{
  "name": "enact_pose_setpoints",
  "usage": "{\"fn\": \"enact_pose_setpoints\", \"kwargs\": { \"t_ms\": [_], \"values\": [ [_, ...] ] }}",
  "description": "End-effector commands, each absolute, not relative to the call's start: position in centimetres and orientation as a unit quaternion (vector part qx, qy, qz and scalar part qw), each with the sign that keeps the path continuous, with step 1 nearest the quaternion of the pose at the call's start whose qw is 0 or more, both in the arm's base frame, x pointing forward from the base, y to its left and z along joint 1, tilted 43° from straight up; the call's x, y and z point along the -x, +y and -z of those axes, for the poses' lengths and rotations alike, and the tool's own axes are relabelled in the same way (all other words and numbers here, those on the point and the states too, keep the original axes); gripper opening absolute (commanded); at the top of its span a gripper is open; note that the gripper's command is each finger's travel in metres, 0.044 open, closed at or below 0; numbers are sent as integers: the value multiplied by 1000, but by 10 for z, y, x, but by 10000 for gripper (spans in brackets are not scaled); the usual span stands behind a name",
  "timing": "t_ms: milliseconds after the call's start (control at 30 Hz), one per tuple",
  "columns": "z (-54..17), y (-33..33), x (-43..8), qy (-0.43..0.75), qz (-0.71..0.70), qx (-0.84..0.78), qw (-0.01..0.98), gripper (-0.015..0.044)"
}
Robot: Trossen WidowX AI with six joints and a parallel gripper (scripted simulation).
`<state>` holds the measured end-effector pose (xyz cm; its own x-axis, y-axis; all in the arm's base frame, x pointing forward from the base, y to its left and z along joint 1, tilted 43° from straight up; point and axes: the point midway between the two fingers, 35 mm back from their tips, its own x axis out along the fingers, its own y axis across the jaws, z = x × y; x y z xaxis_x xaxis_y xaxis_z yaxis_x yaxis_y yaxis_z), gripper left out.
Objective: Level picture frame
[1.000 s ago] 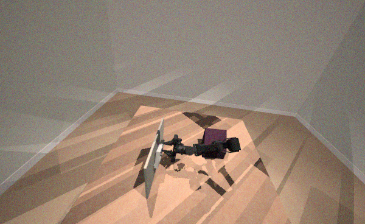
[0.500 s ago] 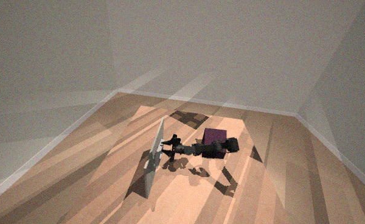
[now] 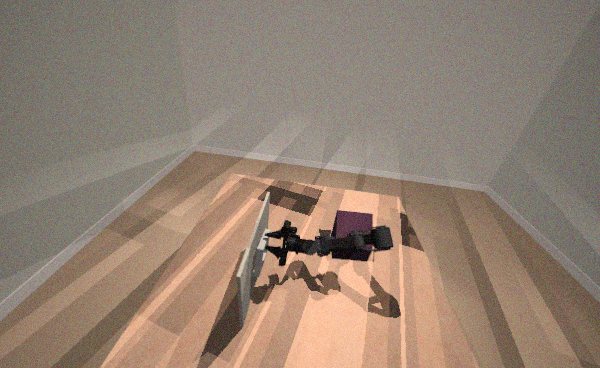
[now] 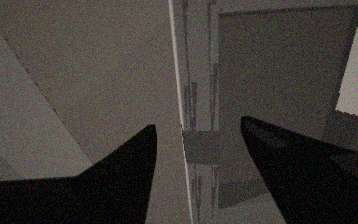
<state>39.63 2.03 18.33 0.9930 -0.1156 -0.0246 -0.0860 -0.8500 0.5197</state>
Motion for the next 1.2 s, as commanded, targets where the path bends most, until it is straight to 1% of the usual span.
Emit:
{"fn": "enact_pose_setpoints", "kwargs": {
  "t_ms": [0,267,500,733,767,1167],
  "values": [
    [-184,20,-397,-52,25,-961,270,260],
    [-185,21,-397,-52,25,-961,270,260],
    [-185,21,-397,-52,25,-961,270,76],
    [-185,21,-397,-52,25,-961,270,30],
    [-185,21,-397,-52,25,-961,270,3],
    [-185,20,-397,-52,25,-961,270,0]
  ]
}}
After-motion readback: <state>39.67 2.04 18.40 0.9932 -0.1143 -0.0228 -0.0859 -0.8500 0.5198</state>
